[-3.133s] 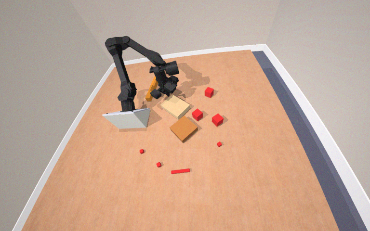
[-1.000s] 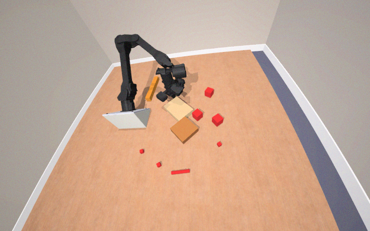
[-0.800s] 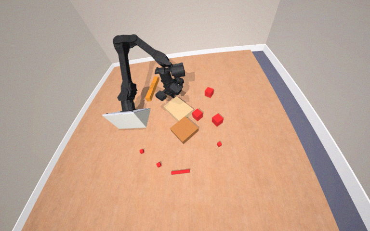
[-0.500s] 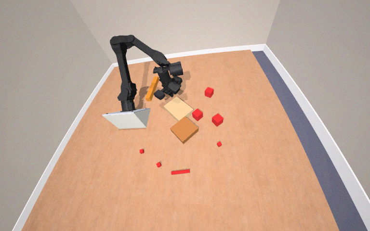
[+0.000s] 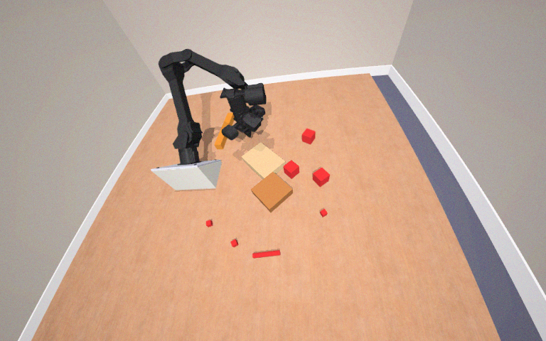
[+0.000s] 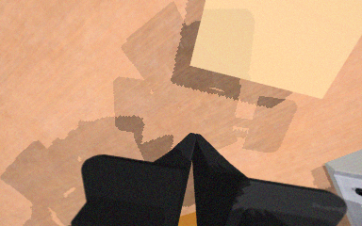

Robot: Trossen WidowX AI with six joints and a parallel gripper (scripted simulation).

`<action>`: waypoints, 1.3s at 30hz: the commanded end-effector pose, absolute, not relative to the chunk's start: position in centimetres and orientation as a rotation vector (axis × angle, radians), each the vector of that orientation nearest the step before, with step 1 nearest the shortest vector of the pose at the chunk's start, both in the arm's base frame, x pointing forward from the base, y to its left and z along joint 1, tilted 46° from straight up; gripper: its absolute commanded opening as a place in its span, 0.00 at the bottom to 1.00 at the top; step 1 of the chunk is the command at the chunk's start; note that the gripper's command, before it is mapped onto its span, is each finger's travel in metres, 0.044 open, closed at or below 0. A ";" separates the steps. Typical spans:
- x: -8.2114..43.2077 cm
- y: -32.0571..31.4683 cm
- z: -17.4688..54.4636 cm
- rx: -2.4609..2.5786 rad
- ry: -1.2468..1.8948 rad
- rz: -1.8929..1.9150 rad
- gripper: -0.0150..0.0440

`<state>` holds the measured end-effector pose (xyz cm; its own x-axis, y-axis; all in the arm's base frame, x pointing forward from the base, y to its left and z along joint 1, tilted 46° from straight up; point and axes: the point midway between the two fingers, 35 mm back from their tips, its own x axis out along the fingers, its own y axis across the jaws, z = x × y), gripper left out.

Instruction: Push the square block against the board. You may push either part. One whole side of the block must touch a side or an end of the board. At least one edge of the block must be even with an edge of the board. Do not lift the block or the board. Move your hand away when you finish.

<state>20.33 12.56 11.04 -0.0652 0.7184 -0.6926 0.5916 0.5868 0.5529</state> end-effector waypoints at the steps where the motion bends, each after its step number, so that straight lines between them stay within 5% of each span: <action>1: 20.4 11.3 12.6 1.087 1.745 0.155 0.25; 12: 20.0 8.2 9.3 1.165 1.770 0.051 0.25; 39: 20.8 11.7 5.2 1.167 1.769 0.054 0.25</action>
